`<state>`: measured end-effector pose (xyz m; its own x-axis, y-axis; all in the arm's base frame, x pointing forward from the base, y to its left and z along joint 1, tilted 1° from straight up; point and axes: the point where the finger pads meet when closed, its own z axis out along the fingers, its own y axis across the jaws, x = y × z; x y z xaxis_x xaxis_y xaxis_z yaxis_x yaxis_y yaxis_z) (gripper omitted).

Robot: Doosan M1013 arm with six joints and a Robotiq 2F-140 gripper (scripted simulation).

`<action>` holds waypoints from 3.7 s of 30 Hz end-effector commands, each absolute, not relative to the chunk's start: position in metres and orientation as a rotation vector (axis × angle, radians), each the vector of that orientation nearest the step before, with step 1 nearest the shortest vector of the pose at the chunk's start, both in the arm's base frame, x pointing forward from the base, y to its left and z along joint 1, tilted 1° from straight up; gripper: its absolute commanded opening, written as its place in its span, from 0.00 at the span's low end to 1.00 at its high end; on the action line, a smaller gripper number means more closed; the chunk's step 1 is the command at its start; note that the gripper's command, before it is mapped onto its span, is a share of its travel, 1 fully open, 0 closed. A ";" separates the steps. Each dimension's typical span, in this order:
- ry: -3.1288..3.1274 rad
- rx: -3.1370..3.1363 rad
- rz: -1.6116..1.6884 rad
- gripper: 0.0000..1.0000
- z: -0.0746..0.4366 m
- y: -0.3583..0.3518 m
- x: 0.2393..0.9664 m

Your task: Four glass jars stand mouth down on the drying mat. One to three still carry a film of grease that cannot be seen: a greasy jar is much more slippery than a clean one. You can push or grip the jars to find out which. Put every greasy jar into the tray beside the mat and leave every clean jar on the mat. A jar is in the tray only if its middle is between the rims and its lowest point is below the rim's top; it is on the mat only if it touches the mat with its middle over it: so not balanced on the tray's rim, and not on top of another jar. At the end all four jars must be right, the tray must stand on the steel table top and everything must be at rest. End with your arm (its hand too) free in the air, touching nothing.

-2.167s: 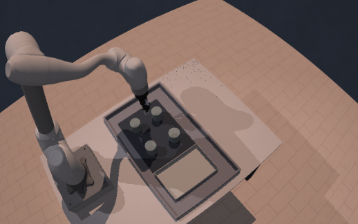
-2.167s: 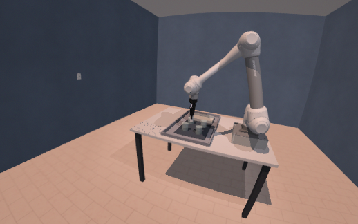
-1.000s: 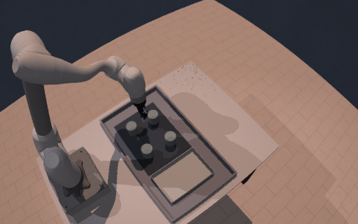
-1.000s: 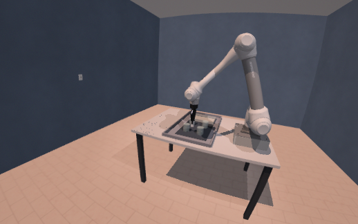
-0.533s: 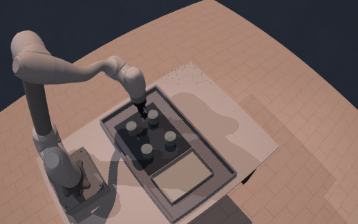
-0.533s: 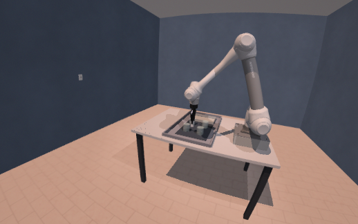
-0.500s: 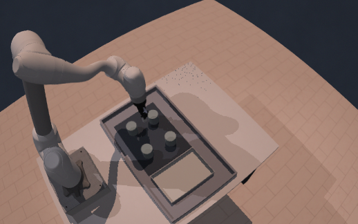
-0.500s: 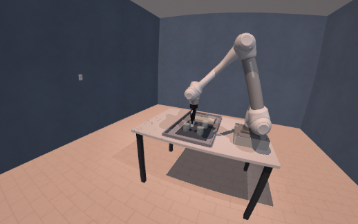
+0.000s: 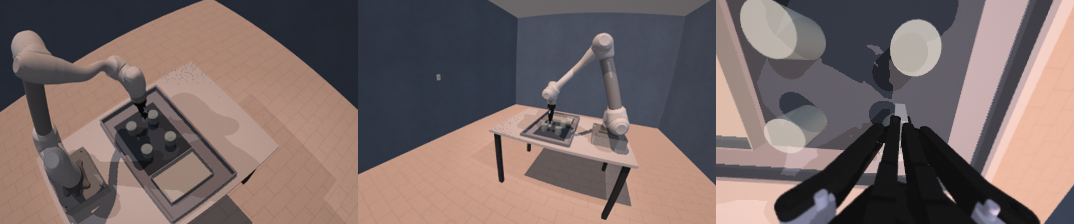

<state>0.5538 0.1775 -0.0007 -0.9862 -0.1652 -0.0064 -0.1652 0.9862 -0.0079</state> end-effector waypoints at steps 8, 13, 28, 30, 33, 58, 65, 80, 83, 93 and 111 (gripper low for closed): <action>3.124 -0.260 -0.011 0.00 -0.001 0.178 0.555; 3.124 -0.260 -0.011 0.00 -0.001 0.178 0.555; 3.124 -0.260 -0.011 0.00 -0.001 0.178 0.557; 3.124 -0.260 -0.011 0.00 -0.001 0.178 0.557; 3.124 -0.260 -0.011 0.00 -0.001 0.178 0.558; 3.124 -0.260 -0.011 0.00 -0.001 0.179 0.561; 3.124 -0.260 -0.011 0.00 -0.001 0.179 0.561; 3.124 -0.260 -0.011 0.00 -0.001 0.179 0.563; 3.124 -0.260 -0.011 0.00 -0.001 0.179 0.564; 3.124 -0.260 -0.011 0.00 -0.001 0.179 0.565; 3.124 -0.260 -0.011 0.00 0.001 0.180 0.567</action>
<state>0.5668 0.1797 0.0007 -0.9862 -0.1652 -0.0063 -0.1652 0.9862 -0.0079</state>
